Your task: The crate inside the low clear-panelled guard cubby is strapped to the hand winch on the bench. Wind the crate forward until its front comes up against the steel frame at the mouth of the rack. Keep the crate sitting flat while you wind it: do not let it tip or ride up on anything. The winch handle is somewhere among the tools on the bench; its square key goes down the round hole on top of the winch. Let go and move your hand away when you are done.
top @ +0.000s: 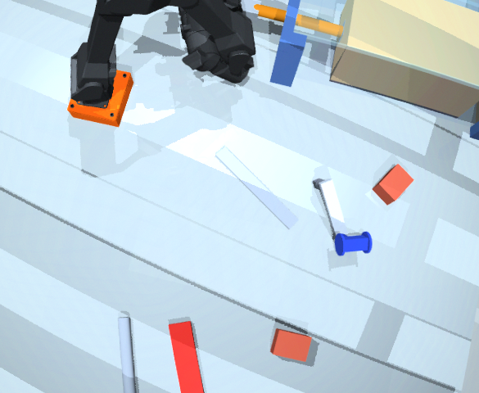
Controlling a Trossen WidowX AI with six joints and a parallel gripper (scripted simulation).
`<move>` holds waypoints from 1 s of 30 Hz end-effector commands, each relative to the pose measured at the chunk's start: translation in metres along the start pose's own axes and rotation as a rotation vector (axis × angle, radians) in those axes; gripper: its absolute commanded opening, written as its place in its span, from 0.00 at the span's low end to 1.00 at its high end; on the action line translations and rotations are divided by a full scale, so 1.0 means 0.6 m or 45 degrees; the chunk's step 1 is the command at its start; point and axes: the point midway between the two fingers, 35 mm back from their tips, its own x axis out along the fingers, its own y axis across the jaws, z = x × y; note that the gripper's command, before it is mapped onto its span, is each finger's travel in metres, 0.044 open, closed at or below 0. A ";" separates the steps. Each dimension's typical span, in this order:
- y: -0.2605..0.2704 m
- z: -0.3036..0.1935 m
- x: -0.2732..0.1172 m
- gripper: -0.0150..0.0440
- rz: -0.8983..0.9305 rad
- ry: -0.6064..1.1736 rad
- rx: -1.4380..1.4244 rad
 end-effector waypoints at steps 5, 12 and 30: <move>-0.003 0.001 -0.001 0.25 0.008 -0.009 0.000; -0.005 0.003 -0.007 0.25 0.006 -0.005 -0.001; -0.011 0.007 -0.015 0.25 0.008 -0.001 -0.001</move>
